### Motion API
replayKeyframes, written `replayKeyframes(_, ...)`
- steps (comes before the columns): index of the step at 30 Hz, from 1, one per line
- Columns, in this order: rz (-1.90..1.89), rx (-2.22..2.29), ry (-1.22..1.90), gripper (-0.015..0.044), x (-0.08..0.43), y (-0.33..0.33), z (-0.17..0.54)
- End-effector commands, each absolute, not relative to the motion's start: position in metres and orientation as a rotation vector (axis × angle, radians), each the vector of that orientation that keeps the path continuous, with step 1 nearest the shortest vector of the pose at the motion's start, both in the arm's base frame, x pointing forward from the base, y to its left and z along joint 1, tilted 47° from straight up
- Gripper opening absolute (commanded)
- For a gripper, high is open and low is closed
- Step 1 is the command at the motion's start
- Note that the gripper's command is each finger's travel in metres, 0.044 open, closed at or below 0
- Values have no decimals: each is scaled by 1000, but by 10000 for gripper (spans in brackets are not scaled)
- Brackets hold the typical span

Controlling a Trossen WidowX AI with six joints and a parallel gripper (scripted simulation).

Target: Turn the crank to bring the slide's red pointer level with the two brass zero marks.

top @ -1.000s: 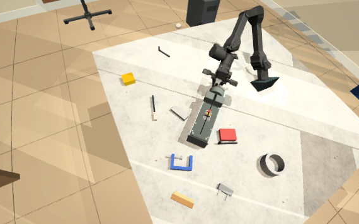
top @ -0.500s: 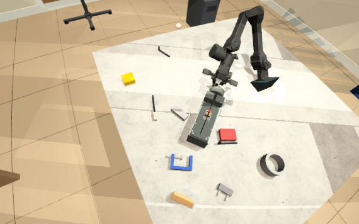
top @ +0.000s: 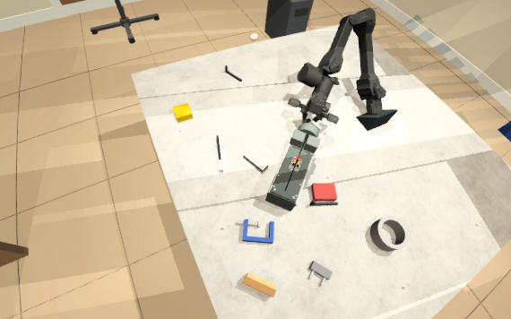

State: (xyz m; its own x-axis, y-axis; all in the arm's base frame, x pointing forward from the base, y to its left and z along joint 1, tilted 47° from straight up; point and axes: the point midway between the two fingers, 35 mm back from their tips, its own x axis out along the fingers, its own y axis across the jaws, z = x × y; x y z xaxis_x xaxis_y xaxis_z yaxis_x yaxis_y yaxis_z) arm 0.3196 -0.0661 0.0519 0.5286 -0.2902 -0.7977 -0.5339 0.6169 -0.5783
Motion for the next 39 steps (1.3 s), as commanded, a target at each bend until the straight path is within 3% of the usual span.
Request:
replayKeyframes(1, 189, -930, 1060, 0, 315, -64, 44)
replayKeyframes(39, 189, -930, 1060, 0, 314, -63, 43)
